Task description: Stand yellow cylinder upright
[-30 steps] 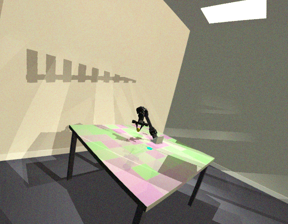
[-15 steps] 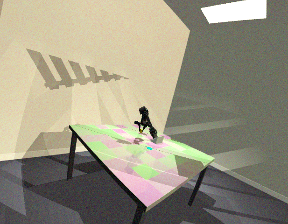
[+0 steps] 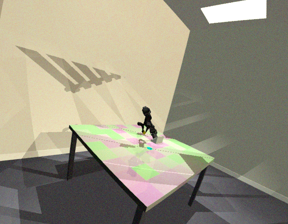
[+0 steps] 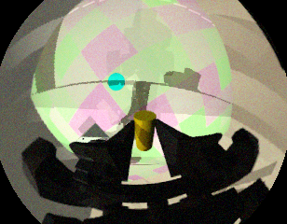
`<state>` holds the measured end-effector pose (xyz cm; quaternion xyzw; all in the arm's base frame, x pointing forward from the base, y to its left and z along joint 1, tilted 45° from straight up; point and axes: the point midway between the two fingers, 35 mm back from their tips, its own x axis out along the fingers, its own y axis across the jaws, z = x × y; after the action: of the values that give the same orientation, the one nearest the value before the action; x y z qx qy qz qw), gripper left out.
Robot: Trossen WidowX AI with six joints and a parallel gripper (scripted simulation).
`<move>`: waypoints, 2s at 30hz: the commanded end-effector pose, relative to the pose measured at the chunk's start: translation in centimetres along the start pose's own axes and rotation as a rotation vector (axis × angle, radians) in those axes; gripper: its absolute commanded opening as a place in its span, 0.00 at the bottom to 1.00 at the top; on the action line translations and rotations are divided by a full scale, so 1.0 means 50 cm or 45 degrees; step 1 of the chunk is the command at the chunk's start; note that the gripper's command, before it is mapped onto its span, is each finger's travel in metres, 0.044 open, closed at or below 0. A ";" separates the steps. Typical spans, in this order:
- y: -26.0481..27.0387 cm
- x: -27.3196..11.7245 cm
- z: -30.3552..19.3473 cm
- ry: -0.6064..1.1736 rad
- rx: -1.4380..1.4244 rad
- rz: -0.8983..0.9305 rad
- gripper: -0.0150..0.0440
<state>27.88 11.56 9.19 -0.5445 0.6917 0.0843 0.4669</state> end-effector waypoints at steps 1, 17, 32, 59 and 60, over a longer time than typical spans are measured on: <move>0.018 0.000 0.020 0.002 -0.020 0.008 0.43; 0.096 0.001 0.092 0.019 -0.140 0.011 0.43; 0.170 0.008 0.144 0.040 -0.237 0.010 0.43; 0.175 0.033 0.144 -0.137 -0.202 0.172 0.43; 0.175 0.034 0.144 -0.144 -0.201 0.177 0.43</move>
<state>24.68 18.51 0.64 -0.5316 0.6908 0.1927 0.4505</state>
